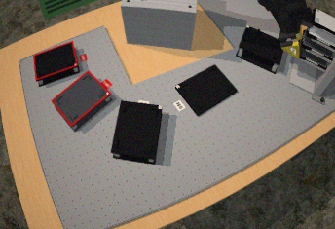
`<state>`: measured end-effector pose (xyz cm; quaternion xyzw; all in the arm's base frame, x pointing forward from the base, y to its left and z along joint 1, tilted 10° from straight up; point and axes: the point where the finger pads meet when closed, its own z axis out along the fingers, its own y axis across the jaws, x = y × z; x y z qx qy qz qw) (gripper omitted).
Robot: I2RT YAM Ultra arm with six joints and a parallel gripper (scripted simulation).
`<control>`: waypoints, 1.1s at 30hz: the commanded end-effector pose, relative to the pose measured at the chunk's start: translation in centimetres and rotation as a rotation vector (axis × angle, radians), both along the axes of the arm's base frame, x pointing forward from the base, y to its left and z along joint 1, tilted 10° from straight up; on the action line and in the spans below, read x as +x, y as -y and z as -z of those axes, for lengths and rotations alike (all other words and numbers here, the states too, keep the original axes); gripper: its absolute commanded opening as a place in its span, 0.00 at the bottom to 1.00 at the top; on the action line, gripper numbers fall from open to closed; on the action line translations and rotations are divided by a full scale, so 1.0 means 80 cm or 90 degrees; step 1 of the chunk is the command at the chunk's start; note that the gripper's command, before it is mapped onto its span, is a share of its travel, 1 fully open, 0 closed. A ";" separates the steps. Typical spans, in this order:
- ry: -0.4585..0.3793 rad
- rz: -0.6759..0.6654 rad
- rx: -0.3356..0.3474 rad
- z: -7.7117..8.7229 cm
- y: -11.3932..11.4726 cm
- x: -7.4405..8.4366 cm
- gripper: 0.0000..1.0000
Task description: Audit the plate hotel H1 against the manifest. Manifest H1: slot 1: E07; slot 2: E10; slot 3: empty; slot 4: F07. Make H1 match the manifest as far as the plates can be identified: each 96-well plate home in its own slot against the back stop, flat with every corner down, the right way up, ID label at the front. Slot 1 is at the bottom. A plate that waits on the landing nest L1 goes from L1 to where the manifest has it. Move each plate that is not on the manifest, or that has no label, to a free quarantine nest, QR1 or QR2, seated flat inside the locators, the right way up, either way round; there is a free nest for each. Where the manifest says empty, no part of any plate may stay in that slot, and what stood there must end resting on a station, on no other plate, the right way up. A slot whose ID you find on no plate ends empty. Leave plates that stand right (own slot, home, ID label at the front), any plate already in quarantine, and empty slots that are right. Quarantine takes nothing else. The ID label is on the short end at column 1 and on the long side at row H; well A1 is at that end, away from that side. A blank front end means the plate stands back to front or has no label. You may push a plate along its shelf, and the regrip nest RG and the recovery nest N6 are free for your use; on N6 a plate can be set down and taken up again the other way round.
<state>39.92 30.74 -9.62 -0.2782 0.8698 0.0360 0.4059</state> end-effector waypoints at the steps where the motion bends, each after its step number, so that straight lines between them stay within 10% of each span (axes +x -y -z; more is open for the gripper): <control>1: 0.030 -0.006 0.023 -0.032 -0.017 0.015 0.86; 33: 0.018 -0.004 0.015 -0.017 0.016 -0.039 0.86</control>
